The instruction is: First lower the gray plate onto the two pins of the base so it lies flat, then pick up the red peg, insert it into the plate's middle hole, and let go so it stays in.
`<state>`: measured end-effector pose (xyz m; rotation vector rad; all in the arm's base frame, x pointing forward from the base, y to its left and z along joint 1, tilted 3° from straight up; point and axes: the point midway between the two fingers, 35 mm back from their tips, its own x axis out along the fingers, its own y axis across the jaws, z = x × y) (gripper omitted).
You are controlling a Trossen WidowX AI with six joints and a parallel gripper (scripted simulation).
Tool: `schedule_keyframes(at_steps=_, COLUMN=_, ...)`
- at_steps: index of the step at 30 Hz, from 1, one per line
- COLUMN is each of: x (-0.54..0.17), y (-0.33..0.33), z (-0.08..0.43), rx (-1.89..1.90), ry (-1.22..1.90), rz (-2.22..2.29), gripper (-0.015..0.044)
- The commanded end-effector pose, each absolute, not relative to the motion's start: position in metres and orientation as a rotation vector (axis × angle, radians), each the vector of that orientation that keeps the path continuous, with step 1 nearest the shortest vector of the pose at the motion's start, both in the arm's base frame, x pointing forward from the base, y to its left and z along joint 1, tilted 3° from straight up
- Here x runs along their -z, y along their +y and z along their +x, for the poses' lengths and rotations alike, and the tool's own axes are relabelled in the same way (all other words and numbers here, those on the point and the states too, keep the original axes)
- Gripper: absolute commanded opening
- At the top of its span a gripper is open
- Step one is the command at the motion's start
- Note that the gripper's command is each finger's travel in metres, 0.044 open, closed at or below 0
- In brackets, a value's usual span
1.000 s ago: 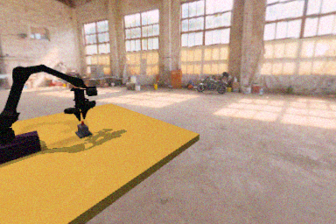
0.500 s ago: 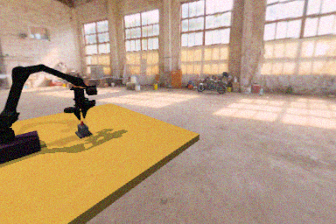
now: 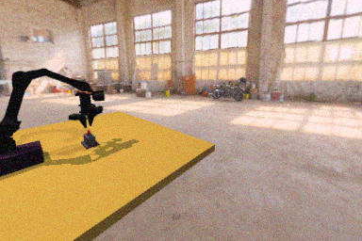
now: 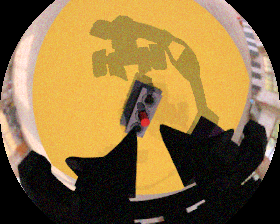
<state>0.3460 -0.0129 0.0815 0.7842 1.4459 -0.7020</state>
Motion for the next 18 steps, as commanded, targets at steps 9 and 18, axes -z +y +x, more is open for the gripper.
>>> schedule_keyframes(at_steps=9, x=-0.09, y=-0.014, z=0.346, rx=0.696, ry=1.448, rz=0.784, gripper=0.015)
schedule_keyframes(at_steps=18, x=-0.095, y=-0.015, z=0.345, rx=0.696, ry=1.448, rz=0.783, gripper=0.015)
